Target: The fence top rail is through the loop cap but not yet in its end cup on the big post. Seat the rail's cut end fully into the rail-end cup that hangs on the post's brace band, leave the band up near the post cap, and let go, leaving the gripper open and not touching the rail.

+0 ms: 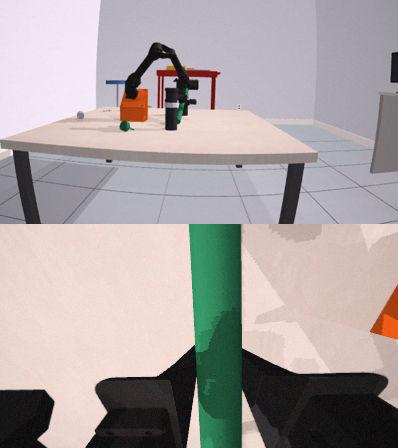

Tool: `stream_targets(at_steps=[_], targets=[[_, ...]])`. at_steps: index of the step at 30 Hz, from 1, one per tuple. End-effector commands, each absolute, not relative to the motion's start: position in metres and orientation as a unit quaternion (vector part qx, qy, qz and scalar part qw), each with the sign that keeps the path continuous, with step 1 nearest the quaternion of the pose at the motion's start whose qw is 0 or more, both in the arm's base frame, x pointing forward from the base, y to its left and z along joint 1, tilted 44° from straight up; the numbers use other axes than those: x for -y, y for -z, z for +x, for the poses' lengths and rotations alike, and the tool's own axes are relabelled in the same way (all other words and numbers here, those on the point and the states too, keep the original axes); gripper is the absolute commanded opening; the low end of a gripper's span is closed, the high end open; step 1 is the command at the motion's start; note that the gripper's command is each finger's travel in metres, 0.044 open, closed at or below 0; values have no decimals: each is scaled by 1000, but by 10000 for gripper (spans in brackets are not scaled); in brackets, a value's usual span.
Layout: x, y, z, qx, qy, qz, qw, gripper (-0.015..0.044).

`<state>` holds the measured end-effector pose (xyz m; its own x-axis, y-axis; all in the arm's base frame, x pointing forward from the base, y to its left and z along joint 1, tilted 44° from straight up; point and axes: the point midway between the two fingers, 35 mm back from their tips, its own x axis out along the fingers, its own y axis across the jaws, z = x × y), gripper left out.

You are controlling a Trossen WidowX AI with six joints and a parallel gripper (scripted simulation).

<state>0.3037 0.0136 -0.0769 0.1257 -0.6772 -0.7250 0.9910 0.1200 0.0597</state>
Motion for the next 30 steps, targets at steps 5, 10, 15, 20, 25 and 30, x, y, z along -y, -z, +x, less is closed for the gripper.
stream_targets(at_steps=[5,10,15,20,25,30], targets=[[-17,73,303,-276,599,283,696,0],[-20,67,301,-266,608,274,697,0],[-28,54,297,-243,621,254,700,0],[-35,39,293,-217,631,235,706,0],[-43,22,291,-189,636,216,716,0],[-48,13,290,-175,637,207,722,0]])
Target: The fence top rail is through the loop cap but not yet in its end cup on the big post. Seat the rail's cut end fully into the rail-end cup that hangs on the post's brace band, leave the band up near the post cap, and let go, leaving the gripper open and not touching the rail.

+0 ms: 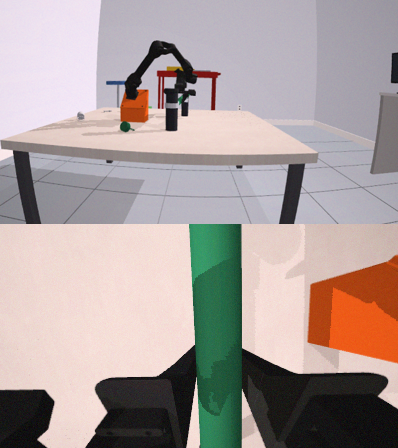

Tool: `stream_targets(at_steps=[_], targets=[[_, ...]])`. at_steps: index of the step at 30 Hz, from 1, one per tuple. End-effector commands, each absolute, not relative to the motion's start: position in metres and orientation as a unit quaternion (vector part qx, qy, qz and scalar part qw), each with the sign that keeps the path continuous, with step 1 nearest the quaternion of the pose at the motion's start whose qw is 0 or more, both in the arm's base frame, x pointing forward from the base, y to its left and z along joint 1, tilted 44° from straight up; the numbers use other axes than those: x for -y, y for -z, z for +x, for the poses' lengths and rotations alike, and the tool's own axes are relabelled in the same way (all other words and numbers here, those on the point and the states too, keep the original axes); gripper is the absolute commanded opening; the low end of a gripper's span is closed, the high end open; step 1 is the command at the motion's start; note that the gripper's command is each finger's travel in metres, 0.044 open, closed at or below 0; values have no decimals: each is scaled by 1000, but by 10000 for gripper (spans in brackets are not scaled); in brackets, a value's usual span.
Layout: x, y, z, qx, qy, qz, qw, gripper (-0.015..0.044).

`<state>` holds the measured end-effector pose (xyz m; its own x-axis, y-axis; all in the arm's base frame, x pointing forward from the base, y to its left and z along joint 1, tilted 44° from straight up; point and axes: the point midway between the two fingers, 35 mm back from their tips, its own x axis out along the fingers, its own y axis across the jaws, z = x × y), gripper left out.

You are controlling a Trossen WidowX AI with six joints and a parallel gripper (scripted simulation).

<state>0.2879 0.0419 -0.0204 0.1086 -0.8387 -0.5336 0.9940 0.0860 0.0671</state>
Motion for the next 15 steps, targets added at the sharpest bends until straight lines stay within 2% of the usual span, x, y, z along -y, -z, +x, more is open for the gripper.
stream_targets(at_steps=[1,15], targets=[[-48,13,290,-175,637,207,722,0],[-44,17,288,-180,642,210,715,0]])
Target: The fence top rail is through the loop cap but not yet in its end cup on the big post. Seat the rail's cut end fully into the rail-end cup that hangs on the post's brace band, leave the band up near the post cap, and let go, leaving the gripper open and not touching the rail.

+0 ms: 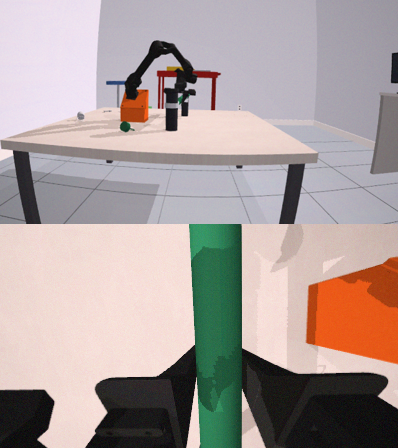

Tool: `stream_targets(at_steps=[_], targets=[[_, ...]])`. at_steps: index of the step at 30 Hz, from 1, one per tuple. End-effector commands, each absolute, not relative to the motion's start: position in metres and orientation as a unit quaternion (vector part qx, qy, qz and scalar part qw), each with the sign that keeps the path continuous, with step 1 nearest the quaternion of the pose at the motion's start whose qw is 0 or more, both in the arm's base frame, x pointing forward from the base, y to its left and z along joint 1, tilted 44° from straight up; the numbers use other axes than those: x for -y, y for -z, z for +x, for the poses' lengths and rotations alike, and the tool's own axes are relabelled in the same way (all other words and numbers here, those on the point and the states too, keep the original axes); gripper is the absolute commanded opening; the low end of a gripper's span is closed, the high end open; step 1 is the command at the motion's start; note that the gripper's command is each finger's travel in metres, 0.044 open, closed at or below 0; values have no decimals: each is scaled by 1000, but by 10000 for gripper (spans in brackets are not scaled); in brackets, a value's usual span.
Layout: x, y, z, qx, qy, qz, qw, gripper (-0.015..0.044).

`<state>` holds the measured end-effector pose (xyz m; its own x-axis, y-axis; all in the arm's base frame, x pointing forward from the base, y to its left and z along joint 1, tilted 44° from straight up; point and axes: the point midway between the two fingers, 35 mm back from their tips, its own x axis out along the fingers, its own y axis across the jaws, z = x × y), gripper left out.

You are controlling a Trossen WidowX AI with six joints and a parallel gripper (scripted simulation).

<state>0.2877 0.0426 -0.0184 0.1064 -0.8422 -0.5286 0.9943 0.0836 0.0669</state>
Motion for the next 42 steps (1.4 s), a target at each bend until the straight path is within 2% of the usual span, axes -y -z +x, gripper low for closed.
stream_targets(at_steps=[1,23,42], targets=[[-44,17,288,-180,642,210,715,0],[-53,11,294,-180,642,210,715,0],[-31,0,292,-182,648,201,712,0]])
